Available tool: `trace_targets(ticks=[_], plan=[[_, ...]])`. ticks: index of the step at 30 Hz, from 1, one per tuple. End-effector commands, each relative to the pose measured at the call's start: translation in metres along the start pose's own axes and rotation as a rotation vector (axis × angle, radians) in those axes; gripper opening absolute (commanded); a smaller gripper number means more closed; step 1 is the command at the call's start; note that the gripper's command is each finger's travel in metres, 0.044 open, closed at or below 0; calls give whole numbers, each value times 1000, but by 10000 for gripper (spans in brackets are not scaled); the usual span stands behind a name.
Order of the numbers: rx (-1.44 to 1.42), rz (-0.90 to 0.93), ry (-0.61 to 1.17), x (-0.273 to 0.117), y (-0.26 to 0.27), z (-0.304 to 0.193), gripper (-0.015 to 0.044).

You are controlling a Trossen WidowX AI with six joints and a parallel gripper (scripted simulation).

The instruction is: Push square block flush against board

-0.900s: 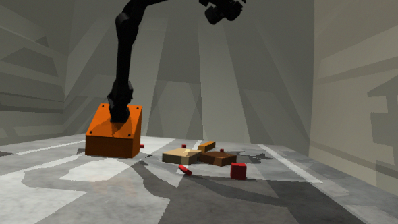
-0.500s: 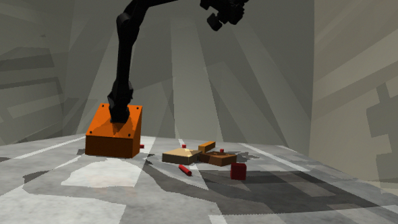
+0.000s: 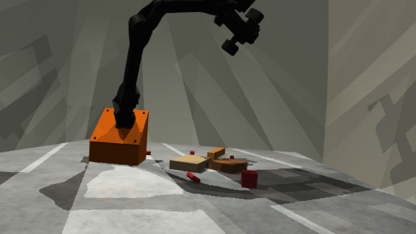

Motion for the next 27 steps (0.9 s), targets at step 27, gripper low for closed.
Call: trace_targets(ticks=[27], plan=[[-698, -507, -52, 80, -132, 33, 0]])
Point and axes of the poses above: the point midway between the two fingers, 35 mm back from their tips, its own x axis out along the fingers, its own y axis across the jaws, z = x × y, the point moved 5 cm from there along -x, back along the fingers, and after that the axes turned 5 degrees about -x, right-handed, at the moved point
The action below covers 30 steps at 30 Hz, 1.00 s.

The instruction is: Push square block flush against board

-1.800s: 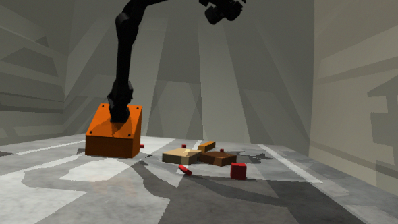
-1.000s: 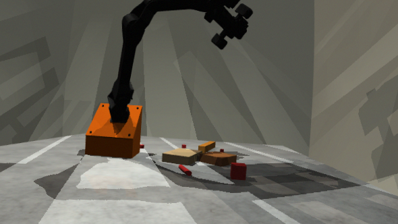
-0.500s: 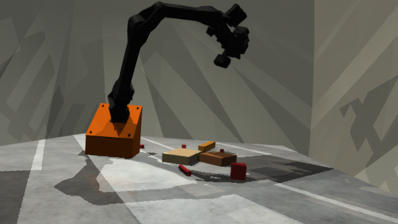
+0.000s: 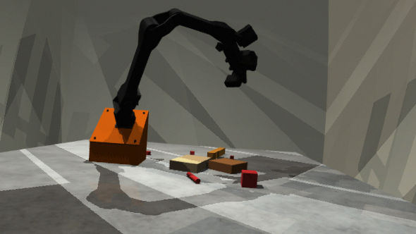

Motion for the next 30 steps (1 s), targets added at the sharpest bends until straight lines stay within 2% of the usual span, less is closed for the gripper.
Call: trace_targets(ticks=[1, 30], plan=[[-106, -79, 24, 18, -15, -10, 0], [-876, -468, 313, 85, -112, -74, 0]])
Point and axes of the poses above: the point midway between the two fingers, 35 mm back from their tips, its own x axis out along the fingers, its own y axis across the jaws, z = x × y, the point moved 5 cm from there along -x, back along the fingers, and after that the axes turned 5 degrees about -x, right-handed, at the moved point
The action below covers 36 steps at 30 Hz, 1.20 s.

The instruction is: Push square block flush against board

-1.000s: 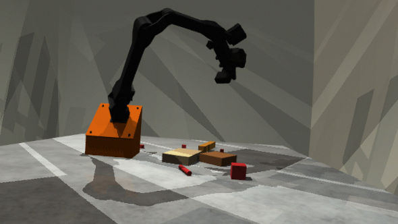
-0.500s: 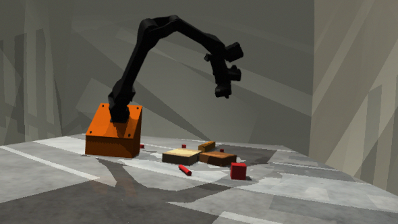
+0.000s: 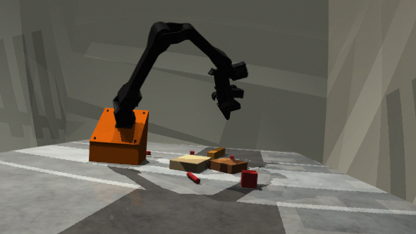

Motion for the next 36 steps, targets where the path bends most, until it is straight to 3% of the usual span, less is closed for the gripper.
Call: trace_targets(ticks=[1, 29, 36], plan=[[-124, -42, 63, 16, 1, -15, 0], [-964, -117, 482, 78, -7, -108, 0], [-985, -116, 493, 79, -7, -110, 0]])
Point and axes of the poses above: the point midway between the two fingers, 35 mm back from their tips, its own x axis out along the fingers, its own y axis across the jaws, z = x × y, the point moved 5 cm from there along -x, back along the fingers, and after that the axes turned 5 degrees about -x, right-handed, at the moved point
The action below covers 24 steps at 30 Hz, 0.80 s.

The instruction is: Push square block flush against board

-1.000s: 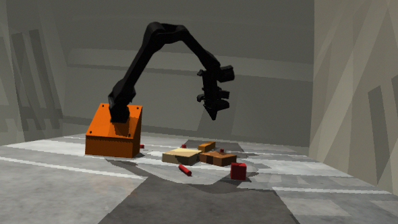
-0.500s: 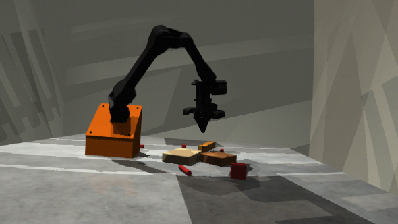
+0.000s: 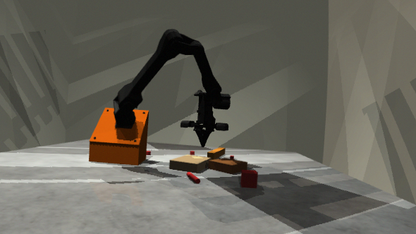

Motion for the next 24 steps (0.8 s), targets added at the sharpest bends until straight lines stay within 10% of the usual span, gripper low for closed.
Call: trace_targets(ticks=[1, 7, 24], plan=[[-25, 2, 16, 3, 2, -1, 0], [-25, 1, 19, 58, 3, -3, 0], [-26, 1, 19, 58, 2, -13, 0]])
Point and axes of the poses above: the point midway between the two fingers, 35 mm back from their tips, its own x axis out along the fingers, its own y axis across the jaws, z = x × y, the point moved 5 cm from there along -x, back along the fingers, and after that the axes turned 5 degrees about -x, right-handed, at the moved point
